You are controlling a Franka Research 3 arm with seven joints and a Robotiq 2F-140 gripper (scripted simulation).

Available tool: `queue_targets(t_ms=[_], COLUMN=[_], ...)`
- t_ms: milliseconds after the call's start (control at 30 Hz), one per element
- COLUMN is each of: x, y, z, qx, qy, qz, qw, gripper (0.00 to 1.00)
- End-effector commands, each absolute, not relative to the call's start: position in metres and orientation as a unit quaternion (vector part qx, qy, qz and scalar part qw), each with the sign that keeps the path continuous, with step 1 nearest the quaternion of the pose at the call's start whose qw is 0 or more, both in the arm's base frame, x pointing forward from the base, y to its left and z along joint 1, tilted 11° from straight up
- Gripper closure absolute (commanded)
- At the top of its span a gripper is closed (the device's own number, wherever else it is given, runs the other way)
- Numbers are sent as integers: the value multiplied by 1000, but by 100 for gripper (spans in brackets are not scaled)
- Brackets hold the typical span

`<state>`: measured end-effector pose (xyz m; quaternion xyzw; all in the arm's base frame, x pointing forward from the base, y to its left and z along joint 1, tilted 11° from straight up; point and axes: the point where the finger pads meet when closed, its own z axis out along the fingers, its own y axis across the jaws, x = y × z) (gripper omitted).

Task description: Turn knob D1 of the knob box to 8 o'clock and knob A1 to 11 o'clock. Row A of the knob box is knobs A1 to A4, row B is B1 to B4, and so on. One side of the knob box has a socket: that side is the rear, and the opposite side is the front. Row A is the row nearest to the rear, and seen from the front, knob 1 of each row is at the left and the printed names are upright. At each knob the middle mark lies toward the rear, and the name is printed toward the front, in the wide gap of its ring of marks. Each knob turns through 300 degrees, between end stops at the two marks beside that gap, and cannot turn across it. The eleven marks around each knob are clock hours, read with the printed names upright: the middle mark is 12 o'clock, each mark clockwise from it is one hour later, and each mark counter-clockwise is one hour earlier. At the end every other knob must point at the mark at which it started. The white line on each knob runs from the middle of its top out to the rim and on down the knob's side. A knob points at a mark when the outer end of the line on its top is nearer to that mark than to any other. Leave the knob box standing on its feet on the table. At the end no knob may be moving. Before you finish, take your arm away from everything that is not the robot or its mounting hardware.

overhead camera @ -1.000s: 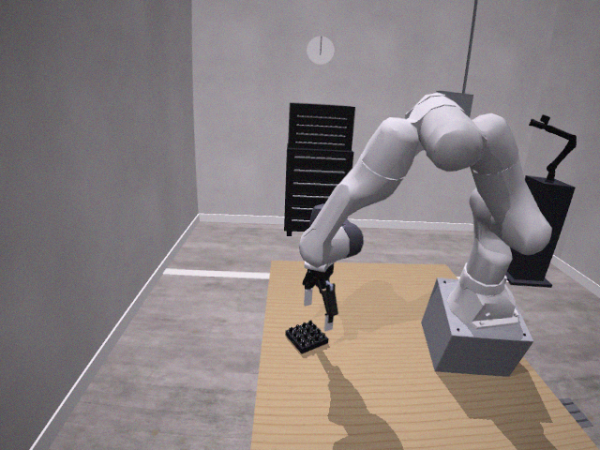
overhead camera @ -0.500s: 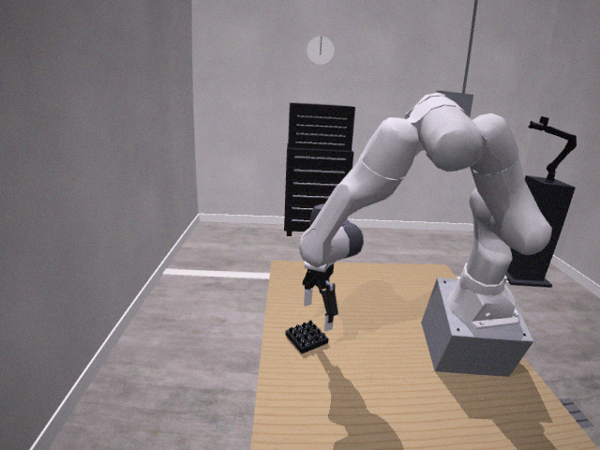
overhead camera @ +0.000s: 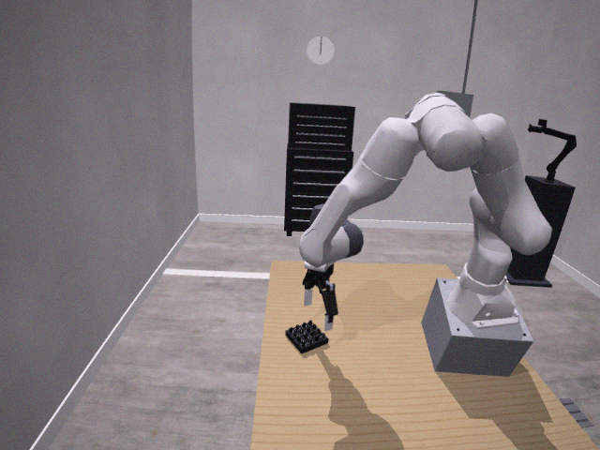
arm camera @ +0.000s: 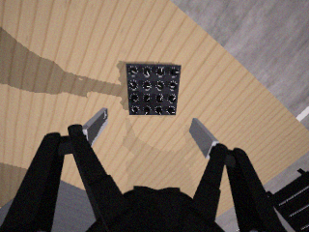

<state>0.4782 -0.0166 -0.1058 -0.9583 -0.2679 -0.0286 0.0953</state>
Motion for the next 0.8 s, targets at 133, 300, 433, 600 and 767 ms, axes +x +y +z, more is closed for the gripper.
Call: queue_targets(t_ms=[133,300,433,600,767], x=[480,479,477,470,462], y=[-17,-17,-19,-25,-31], z=[-105,-105,-105,-106,-108], qx=[-958,-958,-958,-958,-958], qy=[-269,-269,-269,-269,-269], qz=[-31,-31,-31,-31,-31], qw=[94,94,94,94,94], gripper=[0,0,0,0,0])
